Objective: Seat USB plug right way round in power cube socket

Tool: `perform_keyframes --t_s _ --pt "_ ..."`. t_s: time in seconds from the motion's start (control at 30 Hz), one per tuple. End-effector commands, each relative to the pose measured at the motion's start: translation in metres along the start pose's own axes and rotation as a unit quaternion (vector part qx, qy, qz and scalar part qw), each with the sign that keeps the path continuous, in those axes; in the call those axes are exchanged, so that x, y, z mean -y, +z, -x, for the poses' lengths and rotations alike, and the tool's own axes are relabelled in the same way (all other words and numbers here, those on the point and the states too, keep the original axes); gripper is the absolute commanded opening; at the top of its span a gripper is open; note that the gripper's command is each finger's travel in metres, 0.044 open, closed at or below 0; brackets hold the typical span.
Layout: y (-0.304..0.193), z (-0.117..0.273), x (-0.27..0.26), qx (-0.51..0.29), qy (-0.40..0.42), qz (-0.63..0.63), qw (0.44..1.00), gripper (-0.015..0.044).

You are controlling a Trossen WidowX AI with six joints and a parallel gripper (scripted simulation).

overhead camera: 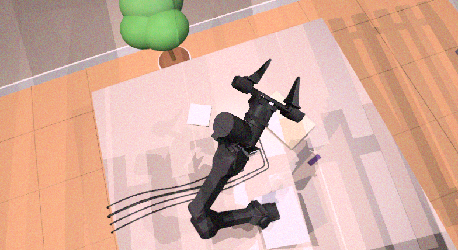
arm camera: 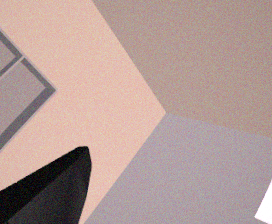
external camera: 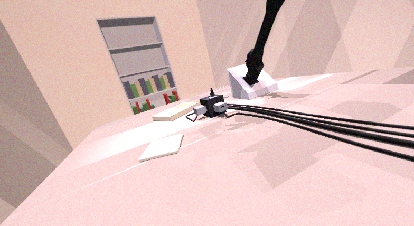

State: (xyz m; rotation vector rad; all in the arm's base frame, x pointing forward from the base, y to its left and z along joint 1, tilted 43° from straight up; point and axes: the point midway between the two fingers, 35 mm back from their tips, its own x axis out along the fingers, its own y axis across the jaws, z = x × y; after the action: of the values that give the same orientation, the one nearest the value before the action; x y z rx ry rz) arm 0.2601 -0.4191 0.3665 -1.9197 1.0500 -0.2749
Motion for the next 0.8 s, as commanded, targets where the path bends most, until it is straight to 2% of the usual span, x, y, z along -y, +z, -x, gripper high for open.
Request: perform_keyframes --t_s 0.0,0.13,0.23,0.3,0.53,0.77 --pt "0.003 0.0 -0.001 0.005 0.001 -0.009 1.0 0.0426" --pt "0.06 -0.005 -0.011 0.091 0.046 -0.178 0.979 0.044" --pt "0.11 -0.003 -0.021 0.152 0.11 -0.319 0.929 0.044" --pt "0.129 0.0 -0.025 0.171 0.14 -0.37 0.902 0.044" --pt "0.19 0.016 -0.037 0.206 0.255 -0.522 0.788 0.044" --pt "0.245 0.042 -0.049 0.194 0.382 -0.634 0.644 0.044"
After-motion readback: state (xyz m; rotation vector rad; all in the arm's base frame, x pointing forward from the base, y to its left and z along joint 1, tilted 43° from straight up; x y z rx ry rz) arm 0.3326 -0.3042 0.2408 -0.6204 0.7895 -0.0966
